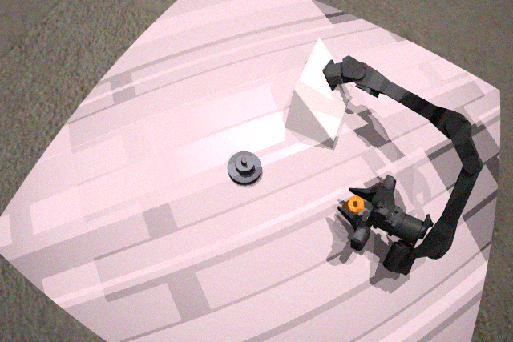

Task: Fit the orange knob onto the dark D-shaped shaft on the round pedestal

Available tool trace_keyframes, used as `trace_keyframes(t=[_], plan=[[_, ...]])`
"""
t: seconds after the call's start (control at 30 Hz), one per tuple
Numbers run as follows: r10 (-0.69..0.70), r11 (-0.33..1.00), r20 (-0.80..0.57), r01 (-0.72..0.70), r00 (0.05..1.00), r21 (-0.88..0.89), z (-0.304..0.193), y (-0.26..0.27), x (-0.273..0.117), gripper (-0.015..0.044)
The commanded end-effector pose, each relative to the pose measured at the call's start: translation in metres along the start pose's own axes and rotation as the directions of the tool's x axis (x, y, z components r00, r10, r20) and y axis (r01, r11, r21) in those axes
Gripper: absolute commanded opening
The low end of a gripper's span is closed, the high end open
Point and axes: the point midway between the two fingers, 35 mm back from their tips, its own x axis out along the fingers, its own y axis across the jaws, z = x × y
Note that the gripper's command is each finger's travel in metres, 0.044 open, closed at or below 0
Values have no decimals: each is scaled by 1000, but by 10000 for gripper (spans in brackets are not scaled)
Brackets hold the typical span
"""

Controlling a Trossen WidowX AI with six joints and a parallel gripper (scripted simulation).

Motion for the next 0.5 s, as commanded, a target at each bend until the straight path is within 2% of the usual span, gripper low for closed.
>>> trace_keyframes(t=[0.0,0.07,0.3,0.47], plan=[[0,1000,1,0,1000,0,0,0,0,260],[0,1000,1,0,1000,0,0,0,0,260],[0,1000,1,0,1000,0,0,0,0,440],[0,1000,1,0,1000,0,0,0,0,440]])
